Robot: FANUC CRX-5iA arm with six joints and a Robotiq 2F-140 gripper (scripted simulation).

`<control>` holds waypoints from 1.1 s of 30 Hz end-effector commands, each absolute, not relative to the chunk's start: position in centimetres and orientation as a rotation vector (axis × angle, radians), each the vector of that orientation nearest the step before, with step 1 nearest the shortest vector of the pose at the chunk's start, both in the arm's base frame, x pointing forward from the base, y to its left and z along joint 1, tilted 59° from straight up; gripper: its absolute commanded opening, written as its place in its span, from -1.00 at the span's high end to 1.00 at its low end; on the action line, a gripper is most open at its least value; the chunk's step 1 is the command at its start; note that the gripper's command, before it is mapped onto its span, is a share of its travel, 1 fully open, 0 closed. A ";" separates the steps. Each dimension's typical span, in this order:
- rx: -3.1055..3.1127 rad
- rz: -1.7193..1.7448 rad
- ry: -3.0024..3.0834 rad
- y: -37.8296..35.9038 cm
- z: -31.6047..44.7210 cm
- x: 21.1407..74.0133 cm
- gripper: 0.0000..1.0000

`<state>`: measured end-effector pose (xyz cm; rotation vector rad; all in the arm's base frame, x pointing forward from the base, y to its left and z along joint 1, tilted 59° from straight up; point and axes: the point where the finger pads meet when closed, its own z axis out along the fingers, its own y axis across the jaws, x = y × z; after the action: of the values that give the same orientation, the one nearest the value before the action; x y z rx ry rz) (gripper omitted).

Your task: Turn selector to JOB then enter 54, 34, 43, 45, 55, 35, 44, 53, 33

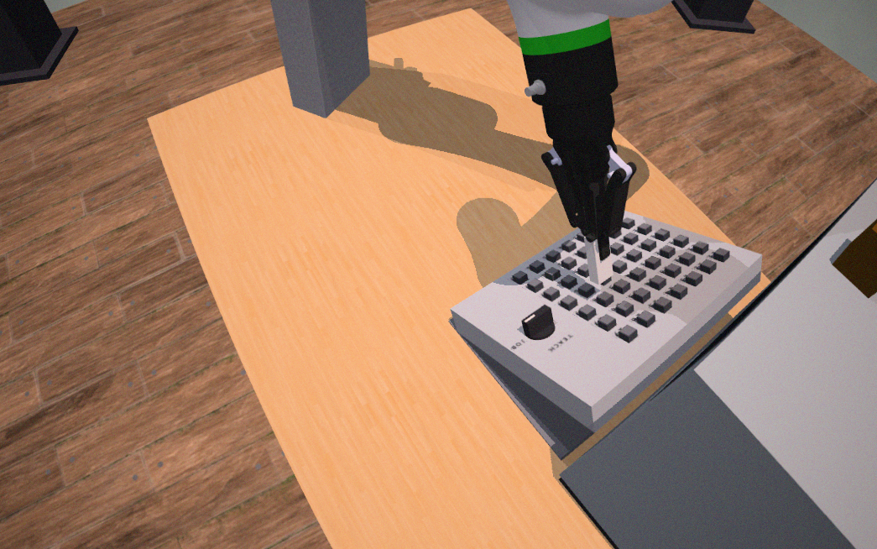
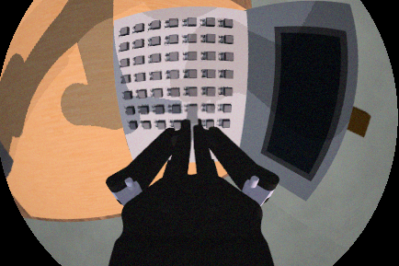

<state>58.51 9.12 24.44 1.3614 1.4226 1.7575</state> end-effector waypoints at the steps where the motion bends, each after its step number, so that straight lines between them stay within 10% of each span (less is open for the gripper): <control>1: 1.358 1.757 1.422 9.1 24.6 58.6 1.00; 33: 1.358 1.757 1.422 10.0 24.5 60.5 1.00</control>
<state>60.46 10.04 24.48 1.3584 1.4222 1.7576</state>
